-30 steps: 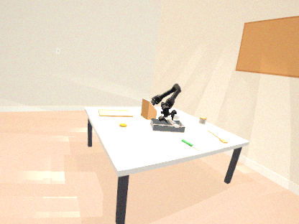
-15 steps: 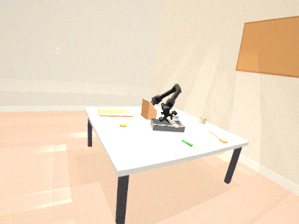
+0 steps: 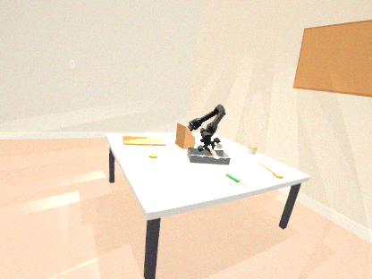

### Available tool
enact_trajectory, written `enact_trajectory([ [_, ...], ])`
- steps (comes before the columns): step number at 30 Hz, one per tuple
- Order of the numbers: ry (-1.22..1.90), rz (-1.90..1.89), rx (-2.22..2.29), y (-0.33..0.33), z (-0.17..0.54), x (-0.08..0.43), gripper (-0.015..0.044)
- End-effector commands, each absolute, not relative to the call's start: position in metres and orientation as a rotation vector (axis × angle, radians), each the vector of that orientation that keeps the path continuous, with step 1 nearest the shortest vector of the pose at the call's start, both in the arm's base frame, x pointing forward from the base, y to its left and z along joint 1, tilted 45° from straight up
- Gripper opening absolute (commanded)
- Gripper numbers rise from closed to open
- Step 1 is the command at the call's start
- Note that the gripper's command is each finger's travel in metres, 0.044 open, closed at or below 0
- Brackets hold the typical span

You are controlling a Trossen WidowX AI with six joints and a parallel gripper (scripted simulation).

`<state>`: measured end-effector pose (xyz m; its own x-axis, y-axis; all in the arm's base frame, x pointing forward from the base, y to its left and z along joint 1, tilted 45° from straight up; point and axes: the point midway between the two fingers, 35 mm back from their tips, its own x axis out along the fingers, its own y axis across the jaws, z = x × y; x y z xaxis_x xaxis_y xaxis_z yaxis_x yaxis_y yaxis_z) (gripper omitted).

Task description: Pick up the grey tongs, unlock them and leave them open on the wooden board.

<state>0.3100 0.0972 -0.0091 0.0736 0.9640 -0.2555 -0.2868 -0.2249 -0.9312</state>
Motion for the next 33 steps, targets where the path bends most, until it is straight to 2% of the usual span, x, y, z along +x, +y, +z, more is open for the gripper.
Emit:
enact_trajectory([
  [1,-0.801,1.420,-1.232,0.094,-0.006,0.311,-0.0148],
  [10,-0.849,1.380,-1.332,0.044,0.045,0.309,-0.0150],
  [22,-0.845,1.396,-1.337,0.045,0.045,0.309,-0.0150],
  [33,-0.702,1.658,-1.472,0.051,0.042,0.304,-0.0150],
])
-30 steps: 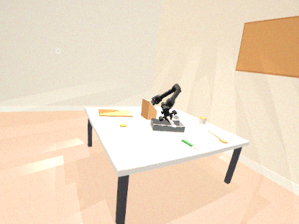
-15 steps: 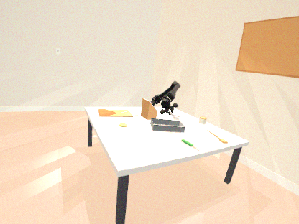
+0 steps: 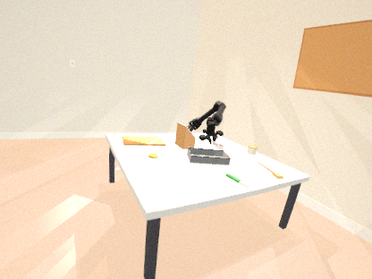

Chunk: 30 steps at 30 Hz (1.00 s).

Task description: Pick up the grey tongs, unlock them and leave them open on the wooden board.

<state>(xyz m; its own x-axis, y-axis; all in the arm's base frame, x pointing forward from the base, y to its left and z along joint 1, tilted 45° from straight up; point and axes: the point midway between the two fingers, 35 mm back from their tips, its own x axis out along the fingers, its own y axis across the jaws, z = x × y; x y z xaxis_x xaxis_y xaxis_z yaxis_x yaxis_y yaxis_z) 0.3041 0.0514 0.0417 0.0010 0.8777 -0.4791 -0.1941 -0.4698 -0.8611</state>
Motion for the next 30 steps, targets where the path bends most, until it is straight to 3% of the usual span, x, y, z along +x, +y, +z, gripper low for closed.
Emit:
enact_trajectory([
  [1,-0.680,1.678,-1.490,0.051,0.042,0.304,-0.0150],
  [8,-0.520,1.772,-1.620,0.048,0.043,0.310,-0.0150],
  [18,-0.529,1.773,-1.623,0.047,0.042,0.310,-0.0150],
  [30,-0.637,1.780,-1.779,-0.019,0.008,0.326,-0.0150],
])
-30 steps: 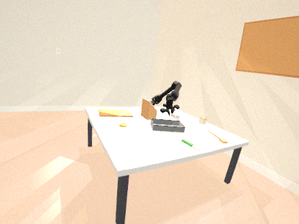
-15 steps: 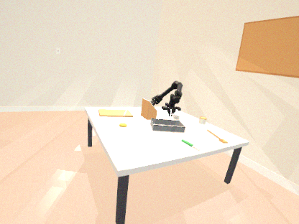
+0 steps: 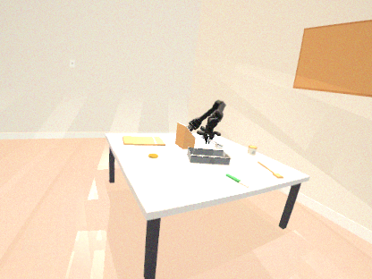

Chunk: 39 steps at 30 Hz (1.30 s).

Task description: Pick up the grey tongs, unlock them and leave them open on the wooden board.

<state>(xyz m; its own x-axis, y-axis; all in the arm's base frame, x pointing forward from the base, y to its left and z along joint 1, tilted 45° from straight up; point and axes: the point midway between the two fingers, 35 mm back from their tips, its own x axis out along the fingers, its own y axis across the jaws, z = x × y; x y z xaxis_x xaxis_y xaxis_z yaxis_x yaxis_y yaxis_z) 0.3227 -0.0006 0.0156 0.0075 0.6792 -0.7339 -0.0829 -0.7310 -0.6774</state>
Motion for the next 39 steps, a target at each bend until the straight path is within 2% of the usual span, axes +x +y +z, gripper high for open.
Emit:
enact_trajectory([
  [1,-0.649,1.782,-1.792,-0.025,0.004,0.327,-0.0150],
  [18,-0.898,1.793,-1.973,-0.132,-0.059,0.311,-0.0150],
  [39,-1.303,1.699,-2.126,-0.229,-0.140,0.235,-0.0150],
])
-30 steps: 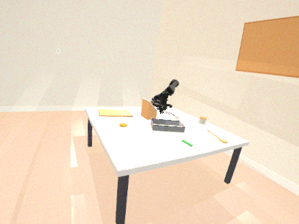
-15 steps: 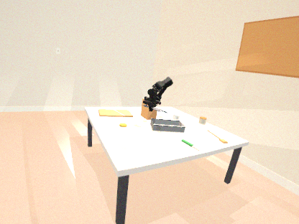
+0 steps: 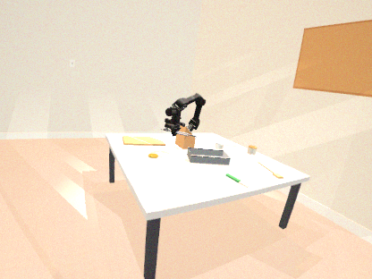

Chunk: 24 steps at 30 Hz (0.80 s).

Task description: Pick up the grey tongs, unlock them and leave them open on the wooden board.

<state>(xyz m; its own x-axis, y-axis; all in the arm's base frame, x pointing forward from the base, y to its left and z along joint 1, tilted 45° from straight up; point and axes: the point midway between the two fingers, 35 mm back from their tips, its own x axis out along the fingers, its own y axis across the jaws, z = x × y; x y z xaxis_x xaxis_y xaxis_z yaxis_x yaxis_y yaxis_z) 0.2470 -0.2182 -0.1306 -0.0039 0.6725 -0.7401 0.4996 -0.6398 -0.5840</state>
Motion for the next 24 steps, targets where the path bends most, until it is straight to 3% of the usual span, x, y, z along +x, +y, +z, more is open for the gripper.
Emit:
enact_trajectory([
  [1,-1.325,1.689,-2.134,-0.233,-0.144,0.231,-0.0150],
  [12,-1.376,1.673,-2.161,-0.245,-0.152,0.215,-0.0150],
  [24,-1.543,1.659,-2.264,-0.291,-0.165,0.144,-0.0150],
])
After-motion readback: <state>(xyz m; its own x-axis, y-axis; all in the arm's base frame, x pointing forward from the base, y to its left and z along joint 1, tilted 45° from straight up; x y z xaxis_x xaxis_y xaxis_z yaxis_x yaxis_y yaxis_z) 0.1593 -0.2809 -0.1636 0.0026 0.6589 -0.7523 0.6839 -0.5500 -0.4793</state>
